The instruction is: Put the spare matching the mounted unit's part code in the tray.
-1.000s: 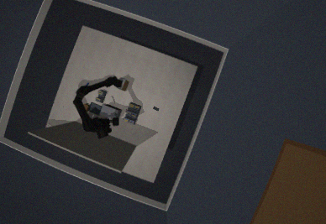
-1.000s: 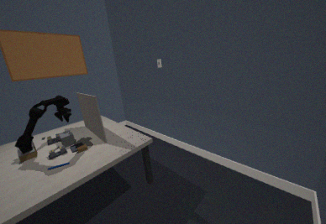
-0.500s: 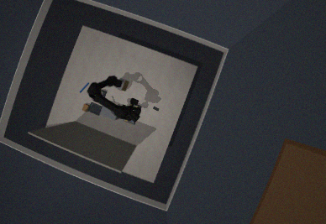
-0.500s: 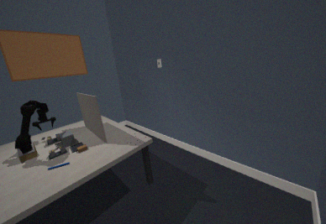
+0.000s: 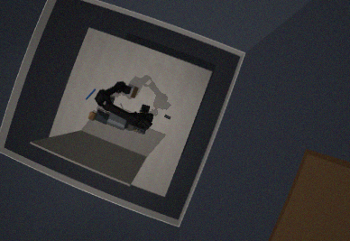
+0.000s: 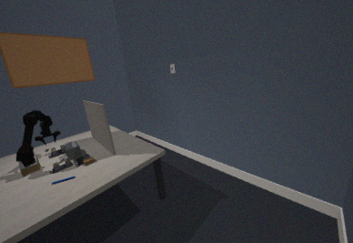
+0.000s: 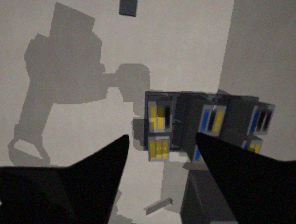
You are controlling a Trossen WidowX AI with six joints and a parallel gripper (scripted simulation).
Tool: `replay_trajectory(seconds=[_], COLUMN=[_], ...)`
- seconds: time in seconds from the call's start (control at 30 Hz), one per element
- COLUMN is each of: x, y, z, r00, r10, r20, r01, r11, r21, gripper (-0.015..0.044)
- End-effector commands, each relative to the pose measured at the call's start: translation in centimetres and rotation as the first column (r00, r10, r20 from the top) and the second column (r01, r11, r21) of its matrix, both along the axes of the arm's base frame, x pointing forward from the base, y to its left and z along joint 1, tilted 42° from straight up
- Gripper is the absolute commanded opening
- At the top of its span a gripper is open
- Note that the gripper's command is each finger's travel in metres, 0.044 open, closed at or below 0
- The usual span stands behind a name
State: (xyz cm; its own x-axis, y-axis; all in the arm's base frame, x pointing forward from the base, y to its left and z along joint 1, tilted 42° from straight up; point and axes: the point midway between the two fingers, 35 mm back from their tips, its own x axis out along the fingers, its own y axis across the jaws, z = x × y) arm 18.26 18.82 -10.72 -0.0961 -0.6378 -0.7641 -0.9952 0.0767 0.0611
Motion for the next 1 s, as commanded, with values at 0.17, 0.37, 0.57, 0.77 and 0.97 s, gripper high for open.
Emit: replay_trajectory(seconds=[0.17,0.37,0.57,0.77,0.97], x=[-0.1,-0.1,-0.1,0.0,-0.1], y=[-0.7,-1.0,-1.6,-2.2,-2.8], z=[-0.8,-1.2,-2.0,-2.8,-3.6], r00=[1.0,1.0,1.0,1.0,1.0], r10=[0.009,0.009,0.009,0.009,0.009], r20=[-0.002,-0.002,-0.002,-0.001,-0.001], r01=[-0.009,-0.009,-0.009,-0.009,-0.009], r11=[1.0,1.0,1.0,1.0,1.0], r21=[-0.003,-0.003,-0.003,-0.003,-0.003], gripper=[0.03,0.03,0.03,0.03,0.03])
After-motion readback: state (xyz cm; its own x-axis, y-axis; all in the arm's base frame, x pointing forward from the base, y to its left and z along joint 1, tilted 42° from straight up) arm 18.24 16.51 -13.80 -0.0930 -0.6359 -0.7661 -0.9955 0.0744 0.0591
